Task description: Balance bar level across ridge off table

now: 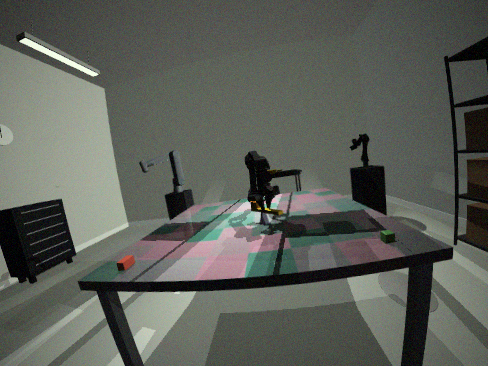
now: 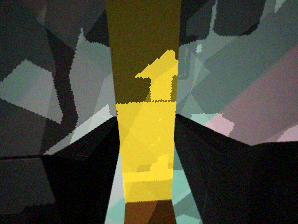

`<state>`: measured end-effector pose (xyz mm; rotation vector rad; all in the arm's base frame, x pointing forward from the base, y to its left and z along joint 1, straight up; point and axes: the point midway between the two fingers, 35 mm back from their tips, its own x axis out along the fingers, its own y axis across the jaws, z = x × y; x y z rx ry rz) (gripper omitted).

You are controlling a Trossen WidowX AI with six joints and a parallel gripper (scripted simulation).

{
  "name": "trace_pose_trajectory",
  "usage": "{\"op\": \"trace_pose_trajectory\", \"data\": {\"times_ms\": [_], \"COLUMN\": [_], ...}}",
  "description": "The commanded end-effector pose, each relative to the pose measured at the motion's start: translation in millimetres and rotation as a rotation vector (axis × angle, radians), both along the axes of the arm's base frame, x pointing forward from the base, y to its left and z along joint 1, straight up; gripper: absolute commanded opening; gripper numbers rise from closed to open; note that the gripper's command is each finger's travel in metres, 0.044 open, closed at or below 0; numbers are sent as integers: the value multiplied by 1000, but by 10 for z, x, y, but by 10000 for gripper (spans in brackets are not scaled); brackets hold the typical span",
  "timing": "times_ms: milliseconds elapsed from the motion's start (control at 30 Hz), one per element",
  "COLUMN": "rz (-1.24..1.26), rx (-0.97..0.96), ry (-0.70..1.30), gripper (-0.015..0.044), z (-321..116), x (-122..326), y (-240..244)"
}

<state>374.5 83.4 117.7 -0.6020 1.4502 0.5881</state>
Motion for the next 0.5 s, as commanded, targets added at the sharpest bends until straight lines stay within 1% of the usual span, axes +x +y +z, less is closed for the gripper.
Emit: {"op": "trace_pose_trajectory", "data": {"times_ms": [0, 33, 467], "rz": [0, 0, 0], "rx": [0, 0, 0], "ry": [0, 0, 0], "gripper": [158, 167, 167], "z": [-1, -1, -1], "x": [0, 0, 0], "y": [0, 0, 0]}}
